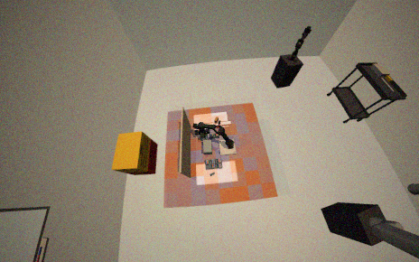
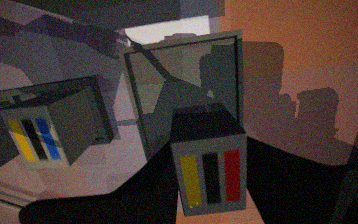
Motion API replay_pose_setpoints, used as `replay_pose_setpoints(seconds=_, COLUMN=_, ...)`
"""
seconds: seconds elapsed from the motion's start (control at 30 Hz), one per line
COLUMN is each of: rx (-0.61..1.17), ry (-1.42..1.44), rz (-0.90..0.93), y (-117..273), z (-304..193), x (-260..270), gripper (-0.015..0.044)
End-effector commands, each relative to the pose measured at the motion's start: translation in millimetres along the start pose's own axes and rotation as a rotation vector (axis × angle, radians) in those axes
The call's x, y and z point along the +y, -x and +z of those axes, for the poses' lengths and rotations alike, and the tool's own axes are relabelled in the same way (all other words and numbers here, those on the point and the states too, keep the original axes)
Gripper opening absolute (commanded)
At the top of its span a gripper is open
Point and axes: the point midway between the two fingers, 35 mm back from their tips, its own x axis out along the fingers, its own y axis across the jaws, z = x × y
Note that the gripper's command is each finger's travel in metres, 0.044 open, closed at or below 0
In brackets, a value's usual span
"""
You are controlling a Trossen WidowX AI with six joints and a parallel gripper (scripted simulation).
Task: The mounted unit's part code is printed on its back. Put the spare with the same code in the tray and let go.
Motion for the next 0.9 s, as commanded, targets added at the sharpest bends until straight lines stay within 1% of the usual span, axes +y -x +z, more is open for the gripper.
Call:
replay_pose_setpoints(seconds=0.0, rx=-0.008, ry=0.003, rz=0.003, y=-5, z=2, x=1, gripper=0.0)
replay_pose_setpoints(seconds=0.87, rx=-0.008, ry=0.003, rz=0.003, y=-22, z=4, x=5, gripper=0.0)
